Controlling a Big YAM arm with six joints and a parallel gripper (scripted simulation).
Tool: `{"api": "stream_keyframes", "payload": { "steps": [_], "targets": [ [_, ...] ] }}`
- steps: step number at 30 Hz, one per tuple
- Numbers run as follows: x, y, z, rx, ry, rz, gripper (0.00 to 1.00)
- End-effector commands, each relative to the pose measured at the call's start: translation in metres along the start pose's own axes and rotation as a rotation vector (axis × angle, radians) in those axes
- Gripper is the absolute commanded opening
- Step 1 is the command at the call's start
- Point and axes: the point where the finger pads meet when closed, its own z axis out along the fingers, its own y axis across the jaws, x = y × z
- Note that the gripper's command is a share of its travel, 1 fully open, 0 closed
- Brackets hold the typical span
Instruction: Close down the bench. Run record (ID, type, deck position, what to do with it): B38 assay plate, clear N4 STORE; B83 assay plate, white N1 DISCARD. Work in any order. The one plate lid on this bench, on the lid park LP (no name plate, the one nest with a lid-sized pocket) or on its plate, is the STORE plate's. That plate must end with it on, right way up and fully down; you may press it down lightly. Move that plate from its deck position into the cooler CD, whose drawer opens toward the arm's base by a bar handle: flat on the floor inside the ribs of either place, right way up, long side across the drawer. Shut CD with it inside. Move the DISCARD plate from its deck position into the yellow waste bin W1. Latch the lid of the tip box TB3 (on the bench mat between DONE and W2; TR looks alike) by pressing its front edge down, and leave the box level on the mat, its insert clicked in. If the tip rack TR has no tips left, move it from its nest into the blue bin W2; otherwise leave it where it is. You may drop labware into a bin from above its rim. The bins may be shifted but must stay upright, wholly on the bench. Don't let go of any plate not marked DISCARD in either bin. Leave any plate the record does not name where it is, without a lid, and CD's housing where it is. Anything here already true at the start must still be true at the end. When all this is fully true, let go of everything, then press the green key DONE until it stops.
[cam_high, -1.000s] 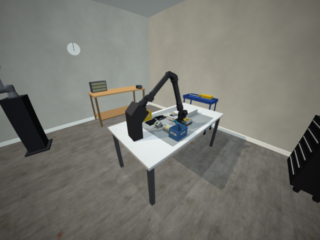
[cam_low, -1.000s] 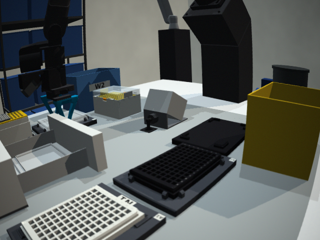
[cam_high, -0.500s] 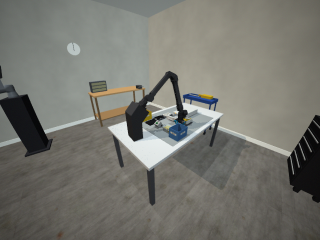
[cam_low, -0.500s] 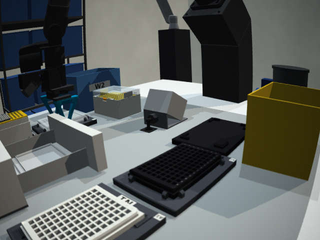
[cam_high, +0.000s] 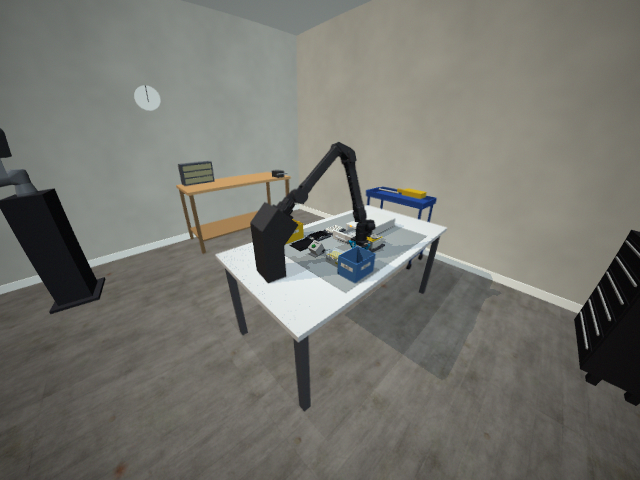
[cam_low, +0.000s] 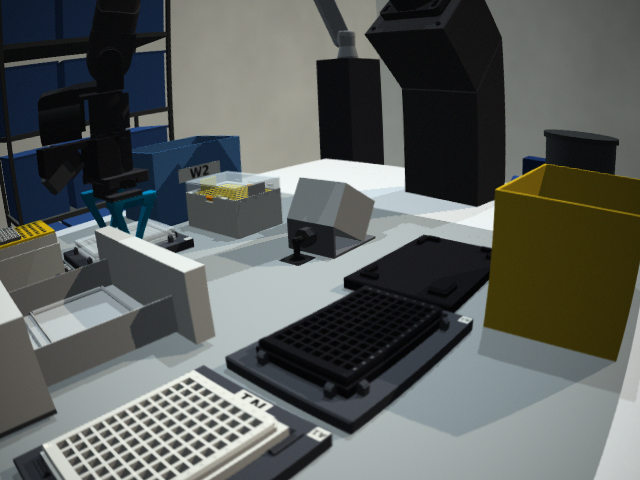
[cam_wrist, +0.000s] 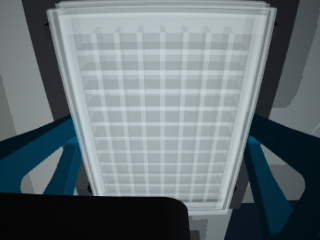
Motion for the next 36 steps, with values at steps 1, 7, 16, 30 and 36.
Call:
{"api": "stream_keyframes", "payload": {
  "steps": [1, 7, 16, 30, 36],
  "targets": [
    [0.0, -0.001, 0.005, 0.001, 0.002, 0.008, 0.0],
    [0.0, -0.001, 0.005, 0.001, 0.002, 0.008, 0.0],
    [0.0, -0.001, 0.005, 0.001, 0.002, 0.008, 0.0],
    [0.007, 0.0, 0.004, -0.002, 0.019, 0.012, 0.0],
    [-0.003, -0.003, -0.011, 0.008, -0.005, 0.007, 0.0]
  ]
}}
